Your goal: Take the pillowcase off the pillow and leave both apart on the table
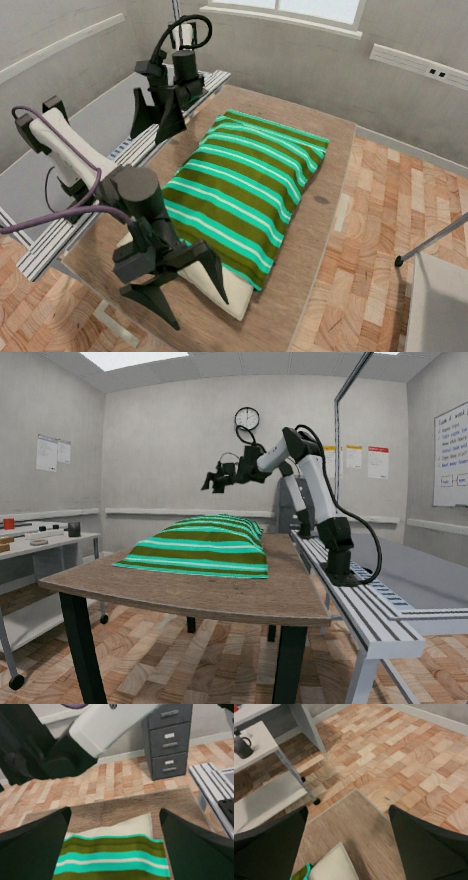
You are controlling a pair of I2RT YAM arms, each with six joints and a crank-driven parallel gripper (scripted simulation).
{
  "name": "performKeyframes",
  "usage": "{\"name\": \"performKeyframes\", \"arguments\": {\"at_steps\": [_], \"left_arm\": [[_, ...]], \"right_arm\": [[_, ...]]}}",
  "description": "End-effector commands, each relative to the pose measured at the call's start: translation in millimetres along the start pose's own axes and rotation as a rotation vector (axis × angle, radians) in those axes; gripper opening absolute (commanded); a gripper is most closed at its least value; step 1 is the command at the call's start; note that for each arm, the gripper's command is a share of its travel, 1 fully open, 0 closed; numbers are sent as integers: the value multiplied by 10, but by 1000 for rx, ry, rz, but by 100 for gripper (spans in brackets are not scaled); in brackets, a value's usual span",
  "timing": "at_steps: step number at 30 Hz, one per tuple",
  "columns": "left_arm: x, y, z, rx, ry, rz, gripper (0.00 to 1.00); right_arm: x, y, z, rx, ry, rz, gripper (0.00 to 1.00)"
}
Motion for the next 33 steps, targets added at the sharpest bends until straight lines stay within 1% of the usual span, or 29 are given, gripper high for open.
{"name": "performKeyframes", "arguments": {"at_steps": [1, 4, 6, 7, 8, 9, 12, 13, 15, 16, 21, 23, 24, 26, 28, 33], "left_arm": [[5, -107, -5, 14, -1, -18, 100], [5, -107, -5, 14, -1, -18, 100], [5, -107, -5, 14, -1, -18, 100], [5, -107, -5, 14, -1, -18, 100], [5, -107, -5, 14, -1, -18, 100], [5, -107, -5, 14, -1, -18, 100], [5, -107, -5, 14, -1, -18, 100], [-135, -232, 54, 12, -34, -22, 100], [-183, -233, 84, 0, -52, -11, 100], [-227, -231, 101, -9, -65, -3, 100], [-543, -214, 210, -67, -153, 51, 100], [-543, -214, 210, -67, -153, 51, 100], [-560, -154, 191, -74, -153, 66, 100], [-715, -244, 255, -80, -194, 67, 100], [-863, -270, 304, -95, -234, 79, 100], [-1214, -334, 411, -120, -333, 100, 100]], "right_arm": [[-55, -482, -56, 19, 0, -46, 100], [-61, -564, -53, 17, 1, -44, 100], [-61, -564, -53, 17, 1, -44, 100], [3, -387, -18, 2, 5, -11, 100], [14, -403, -35, -4, 7, -8, 100], [-25, -529, -47, 4, 8, -23, 100], [-109, -799, -66, 20, 2, -50, 100], [-132, -850, -45, 24, -8, -67, 100], [-181, -827, 12, 12, -29, -57, 100], [-213, -548, 24, -18, -39, -10, 100], [-367, -563, 23, -50, -87, 5, 100], [-367, -563, 23, -50, -87, 5, 100], [-322, -571, -42, -43, -75, -6, 100], [-413, -602, -67, -53, -89, 1, 100], [-530, -612, 21, -65, -125, 2, 100], [-701, -660, 11, -86, -168, 2, 100]]}}
Point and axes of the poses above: on each arm, the point where the finger pads meet when closed, its own x axis out along the fingers, its own z axis across the jaws, y = z × x, the point moved 1 cm from there along -x, back along the fingers, and after that the axes turned 9 degrees about -x, right-handed, at the moved point
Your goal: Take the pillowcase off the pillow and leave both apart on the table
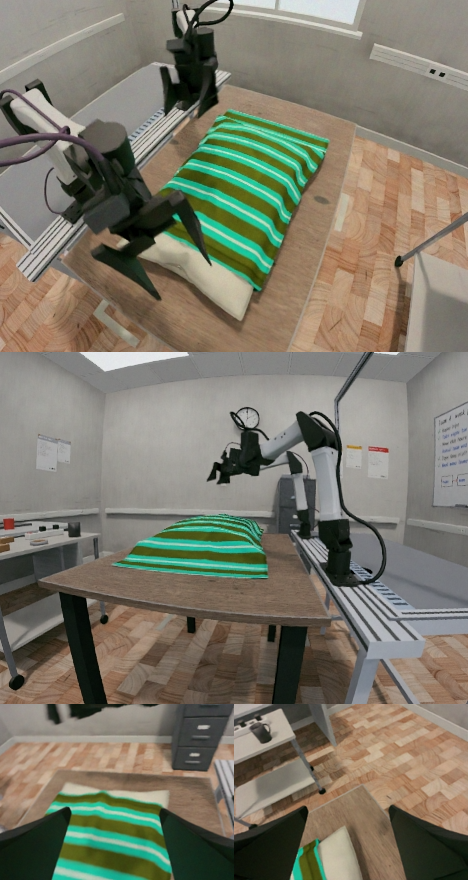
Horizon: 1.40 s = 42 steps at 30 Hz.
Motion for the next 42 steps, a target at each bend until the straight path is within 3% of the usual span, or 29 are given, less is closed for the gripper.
{"name": "performKeyframes", "arguments": {"at_steps": [1, 5, 8, 22, 25, 39, 42], "left_arm": [[-293, -83, 134, -32, -92, 18, 100], [-552, -107, 256, -53, -169, 32, 100], [-560, -72, 265, -57, -171, 39, 100], [-1518, -243, 692, -95, -480, 35, 100], [-1533, -212, 724, -99, -488, 40, 100], [-2512, -368, 1043, -109, -820, 1, 100], [-2533, -324, 1088, -115, -831, 9, 100]], "right_arm": [[-198, -139, -24, -24, -44, -17, 100], [-348, -159, 16, -42, -84, -16, 100], [-303, -150, -33, -39, -73, -18, 100], [-857, -260, 50, -94, -208, -35, 100], [-812, -286, -3, -88, -194, -42, 100], [-1354, -355, 70, -138, -330, -78, 100], [-1318, -399, 26, -133, -316, -87, 100]]}}
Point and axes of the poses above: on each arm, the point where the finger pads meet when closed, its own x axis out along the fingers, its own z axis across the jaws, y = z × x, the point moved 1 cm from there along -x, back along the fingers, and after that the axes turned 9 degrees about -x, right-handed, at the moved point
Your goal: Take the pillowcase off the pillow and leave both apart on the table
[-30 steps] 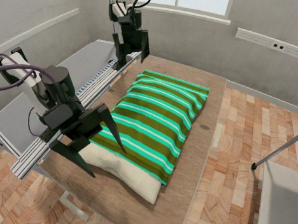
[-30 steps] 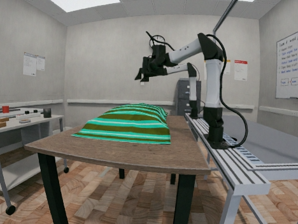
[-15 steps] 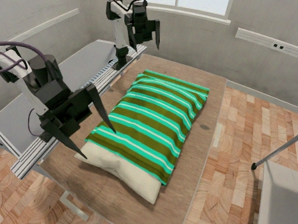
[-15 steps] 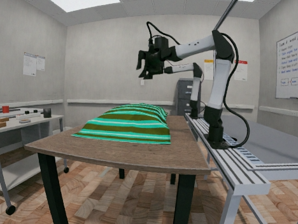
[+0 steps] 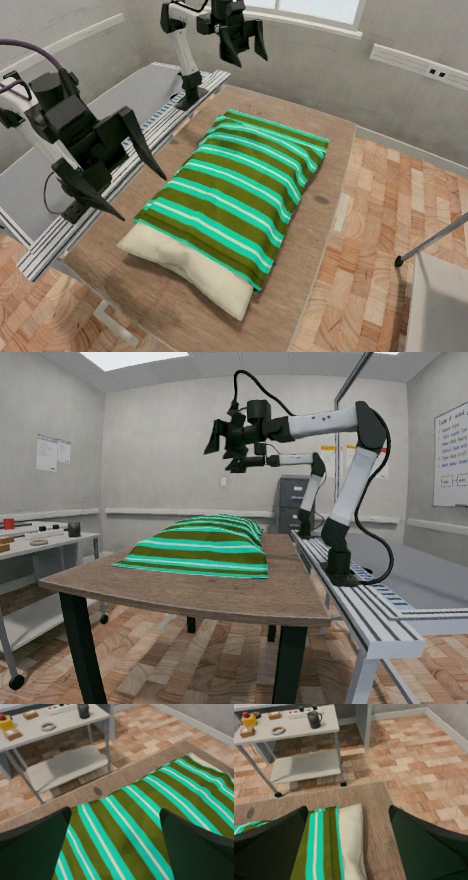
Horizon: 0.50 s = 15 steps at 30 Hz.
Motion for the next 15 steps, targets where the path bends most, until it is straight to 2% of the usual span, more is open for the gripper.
{"name": "performKeyframes", "arguments": {"at_steps": [1, 15], "left_arm": [[-105, 84, 174, -19, -71, 20, 100], [-624, -81, 950, -36, -395, -39, 100]], "right_arm": [[-94, 60, 0, -24, -23, 10, 100], [-508, -81, 186, -68, -143, -53, 100]]}}
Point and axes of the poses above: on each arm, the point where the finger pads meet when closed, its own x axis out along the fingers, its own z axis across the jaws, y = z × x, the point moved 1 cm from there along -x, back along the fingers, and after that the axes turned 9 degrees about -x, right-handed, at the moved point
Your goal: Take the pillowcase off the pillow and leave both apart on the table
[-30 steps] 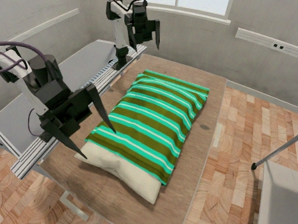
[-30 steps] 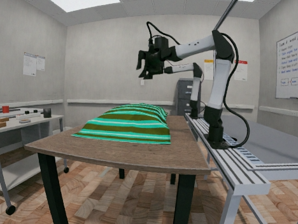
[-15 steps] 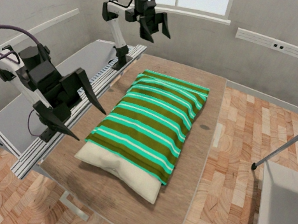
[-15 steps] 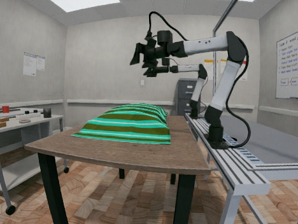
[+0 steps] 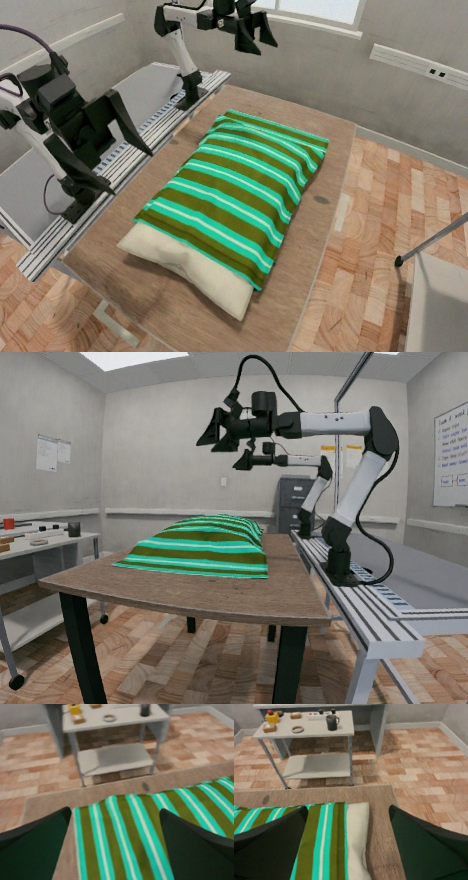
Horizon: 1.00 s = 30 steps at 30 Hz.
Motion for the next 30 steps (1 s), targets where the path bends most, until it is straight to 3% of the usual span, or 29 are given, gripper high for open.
{"name": "performKeyframes", "arguments": {"at_steps": [1, 8, 13, 14, 30], "left_arm": [[-69, 63, 144, -14, -62, 14, 100], [-226, -16, 570, -21, -221, -16, 100], [-212, 32, 587, -18, -214, -2, 100], [-250, -25, 581, -16, -209, -20, 100], [-201, -172, 561, -17, -214, -46, 100]], "right_arm": [[-67, 44, 58, -24, -35, 6, 100], [-251, -29, 140, -44, -84, -29, 100], [-228, -11, 110, -42, -71, -29, 100], [-289, -261, 67, -30, -50, -93, 46], [-228, -37, 121, -40, -73, -42, 46]]}}
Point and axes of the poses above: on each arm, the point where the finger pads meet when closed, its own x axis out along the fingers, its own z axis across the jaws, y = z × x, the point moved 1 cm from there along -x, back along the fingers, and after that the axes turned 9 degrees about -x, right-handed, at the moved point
